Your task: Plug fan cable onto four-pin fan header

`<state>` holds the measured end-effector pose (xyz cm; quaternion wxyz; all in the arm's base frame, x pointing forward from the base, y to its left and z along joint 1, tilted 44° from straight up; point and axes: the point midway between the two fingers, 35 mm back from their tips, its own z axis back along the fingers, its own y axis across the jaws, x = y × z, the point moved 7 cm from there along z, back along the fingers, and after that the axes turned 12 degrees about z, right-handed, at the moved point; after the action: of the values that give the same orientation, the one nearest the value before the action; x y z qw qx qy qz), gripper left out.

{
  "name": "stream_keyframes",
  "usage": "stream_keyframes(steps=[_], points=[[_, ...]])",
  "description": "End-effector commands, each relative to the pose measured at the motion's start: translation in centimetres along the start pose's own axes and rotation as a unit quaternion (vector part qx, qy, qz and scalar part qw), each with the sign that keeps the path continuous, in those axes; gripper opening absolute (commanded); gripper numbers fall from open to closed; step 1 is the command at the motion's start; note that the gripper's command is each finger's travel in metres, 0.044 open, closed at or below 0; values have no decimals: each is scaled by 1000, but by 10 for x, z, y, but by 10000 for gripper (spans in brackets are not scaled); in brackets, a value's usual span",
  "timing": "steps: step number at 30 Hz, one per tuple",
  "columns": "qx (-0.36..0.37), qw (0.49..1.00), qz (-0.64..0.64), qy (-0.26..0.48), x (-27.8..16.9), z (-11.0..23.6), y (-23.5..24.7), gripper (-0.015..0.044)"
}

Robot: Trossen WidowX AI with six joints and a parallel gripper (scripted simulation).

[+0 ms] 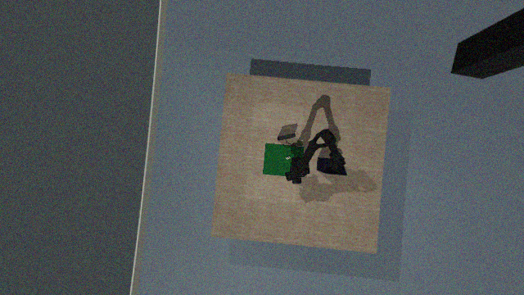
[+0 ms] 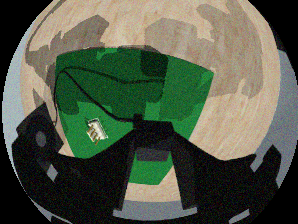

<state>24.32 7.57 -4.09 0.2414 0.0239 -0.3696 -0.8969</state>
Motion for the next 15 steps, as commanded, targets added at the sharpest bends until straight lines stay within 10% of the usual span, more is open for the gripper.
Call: stream_keyframes(steps=[1, 15], points=[[-2, 1000, -3, 5, -4, 13, 0, 0], [1, 1000, -2, 4, -3, 53, 2, 0]])
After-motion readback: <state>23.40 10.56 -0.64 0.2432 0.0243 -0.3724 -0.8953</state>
